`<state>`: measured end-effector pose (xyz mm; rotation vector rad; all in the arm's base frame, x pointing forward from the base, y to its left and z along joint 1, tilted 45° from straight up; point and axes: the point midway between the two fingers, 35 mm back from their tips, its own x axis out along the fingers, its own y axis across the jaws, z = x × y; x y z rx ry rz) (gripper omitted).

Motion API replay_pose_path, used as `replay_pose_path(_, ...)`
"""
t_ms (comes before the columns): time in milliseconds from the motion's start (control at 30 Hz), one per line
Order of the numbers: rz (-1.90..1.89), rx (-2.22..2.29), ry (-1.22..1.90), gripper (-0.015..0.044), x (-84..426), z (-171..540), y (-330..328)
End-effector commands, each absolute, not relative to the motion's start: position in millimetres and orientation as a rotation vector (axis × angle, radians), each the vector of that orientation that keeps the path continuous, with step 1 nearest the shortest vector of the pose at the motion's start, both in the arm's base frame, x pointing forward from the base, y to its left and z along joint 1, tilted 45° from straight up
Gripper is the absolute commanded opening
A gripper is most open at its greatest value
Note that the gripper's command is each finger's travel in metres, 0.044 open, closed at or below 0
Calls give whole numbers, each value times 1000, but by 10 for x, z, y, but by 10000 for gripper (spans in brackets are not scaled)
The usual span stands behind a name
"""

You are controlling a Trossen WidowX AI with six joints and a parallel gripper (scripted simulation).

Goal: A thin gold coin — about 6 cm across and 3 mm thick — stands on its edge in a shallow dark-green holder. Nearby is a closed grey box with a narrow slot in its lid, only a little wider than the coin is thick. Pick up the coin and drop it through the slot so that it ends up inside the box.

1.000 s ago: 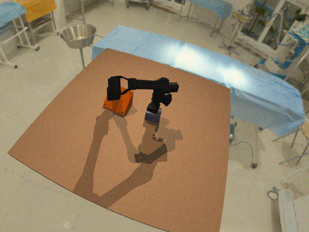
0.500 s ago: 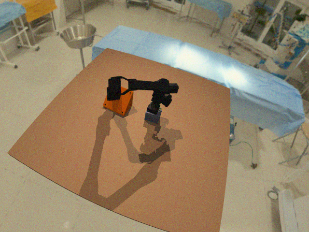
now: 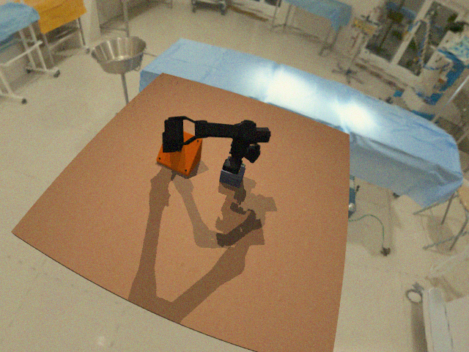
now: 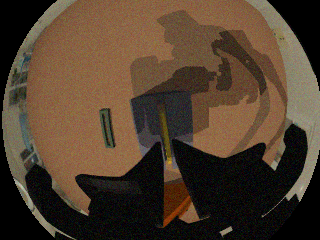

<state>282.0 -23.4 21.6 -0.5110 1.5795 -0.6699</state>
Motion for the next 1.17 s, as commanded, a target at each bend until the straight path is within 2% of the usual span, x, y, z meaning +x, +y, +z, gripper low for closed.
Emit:
replay_pose_path(0, -670, -511, 1579, 131, 2820, 218, -233)
replay_pose_path(67, -670, -511, 1579, 161, 2820, 218, -233)
replay_pose_path(333, -670, -511, 1579, 161, 2820, 218, -233)
replay_pose_path(700, -670, -516, 1583, 440, 2851, 504, 34)
replay_pose_path(1133, -672, -523, 1585, 440, 2845, 671, 175)
